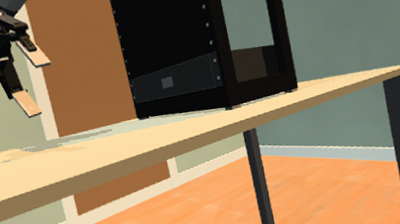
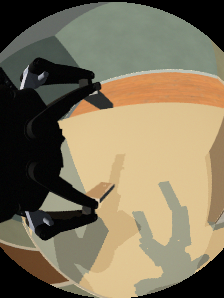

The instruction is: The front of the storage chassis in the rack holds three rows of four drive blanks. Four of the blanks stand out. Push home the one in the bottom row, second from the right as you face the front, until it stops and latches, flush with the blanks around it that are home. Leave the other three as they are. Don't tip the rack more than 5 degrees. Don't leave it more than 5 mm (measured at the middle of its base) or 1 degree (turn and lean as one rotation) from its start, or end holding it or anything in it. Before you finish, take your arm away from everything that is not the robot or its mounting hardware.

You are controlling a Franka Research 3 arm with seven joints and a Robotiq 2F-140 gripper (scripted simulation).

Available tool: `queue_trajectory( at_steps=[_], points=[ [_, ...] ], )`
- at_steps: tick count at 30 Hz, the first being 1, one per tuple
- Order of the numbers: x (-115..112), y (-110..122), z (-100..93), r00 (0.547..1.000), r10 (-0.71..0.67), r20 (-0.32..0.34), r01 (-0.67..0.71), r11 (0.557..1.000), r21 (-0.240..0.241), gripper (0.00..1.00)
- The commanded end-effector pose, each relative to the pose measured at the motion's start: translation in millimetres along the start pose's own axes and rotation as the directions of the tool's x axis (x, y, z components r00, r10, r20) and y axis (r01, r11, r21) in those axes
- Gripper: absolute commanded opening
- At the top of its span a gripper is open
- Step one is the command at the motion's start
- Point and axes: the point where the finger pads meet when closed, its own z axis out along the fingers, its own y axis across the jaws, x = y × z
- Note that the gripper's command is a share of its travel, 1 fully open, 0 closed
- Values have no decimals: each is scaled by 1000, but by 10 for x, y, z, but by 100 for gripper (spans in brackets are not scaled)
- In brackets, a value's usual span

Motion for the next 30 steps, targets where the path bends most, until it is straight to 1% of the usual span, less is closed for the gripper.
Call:
queue_trajectory(
  at_steps=[1, 5, 9, 11, 14, 17, 21, 23, 26, 28, 30],
  points=[
    [-40, -299, 2, 993, 117, 26, -119, 990, 70, 100],
    [-103, -686, -129, 981, 182, 70, -190, 972, 140, 100],
    [-223, -1047, -336, 961, 241, 137, -265, 944, 195, 100],
    [-223, -1047, -336, 961, 241, 137, -265, 944, 195, 100],
    [-345, -1290, -535, 939, 281, 200, -323, 920, 222, 100],
    [-487, -1505, -768, 909, 317, 271, -382, 894, 235, 100],
    [-697, -1742, -1119, 856, 359, 372, -459, 859, 227, 100],
    [-806, -1839, -1308, 823, 379, 423, -496, 842, 212, 100],
    [-968, -1958, -1603, 766, 408, 497, -548, 818, 175, 100],
    [-968, -1958, -1603, 766, 408, 497, -548, 818, 175, 100],
    [-1072, -2021, -1803, 723, 427, 543, -580, 803, 141, 100]
  ],
)
